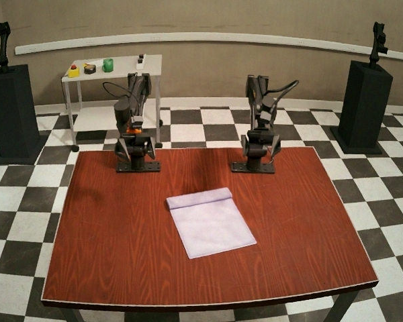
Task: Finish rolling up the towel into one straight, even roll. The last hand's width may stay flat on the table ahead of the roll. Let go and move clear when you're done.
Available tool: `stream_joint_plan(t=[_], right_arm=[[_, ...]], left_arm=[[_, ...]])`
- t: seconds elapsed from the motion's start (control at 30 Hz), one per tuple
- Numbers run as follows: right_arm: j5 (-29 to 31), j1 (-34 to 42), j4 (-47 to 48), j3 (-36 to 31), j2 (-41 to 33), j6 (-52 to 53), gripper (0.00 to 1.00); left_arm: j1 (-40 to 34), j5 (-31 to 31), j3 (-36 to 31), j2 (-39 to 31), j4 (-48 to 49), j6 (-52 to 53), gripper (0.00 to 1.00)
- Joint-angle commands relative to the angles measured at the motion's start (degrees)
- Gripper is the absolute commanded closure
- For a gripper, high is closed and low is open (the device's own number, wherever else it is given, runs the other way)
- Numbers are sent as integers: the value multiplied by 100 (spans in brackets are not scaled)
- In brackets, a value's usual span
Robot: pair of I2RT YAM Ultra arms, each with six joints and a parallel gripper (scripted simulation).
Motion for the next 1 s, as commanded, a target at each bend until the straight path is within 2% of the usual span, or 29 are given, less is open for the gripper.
stream_joint_plan(t=[0.0, 0.1, 0.17, 0.4, 0.67, 0.73, 0.97], right_arm=[[-1010, -87, -283, -307, -62, -1033, 1], [-1483, -85, -537, -470, 50, -1779, 1], [-1483, -85, -537, -470, 50, -1779, 1], [-2100, 169, -1580, -552, 588, -3862, 1], [-1827, 860, -2667, -368, 1512, -5899, 2], [-1827, 860, -2667, -368, 1512, -5899, 2], [-1334, 1516, -3114, -64, 2402, -6889, 2]], left_arm=[[-55, 504, -314, -294, -520, 709, 1], [-159, 705, -585, -452, -792, 1162, 1], [-159, 705, -585, -452, -792, 1162, 1], [-661, 836, -1112, -640, -1439, 2160, 1], [-1550, 528, -1621, -560, -1802, 2857, 2], [-1550, 528, -1621, -560, -1802, 2857, 2], [-2303, 162, -1923, -332, -1814, 3051, 2]])
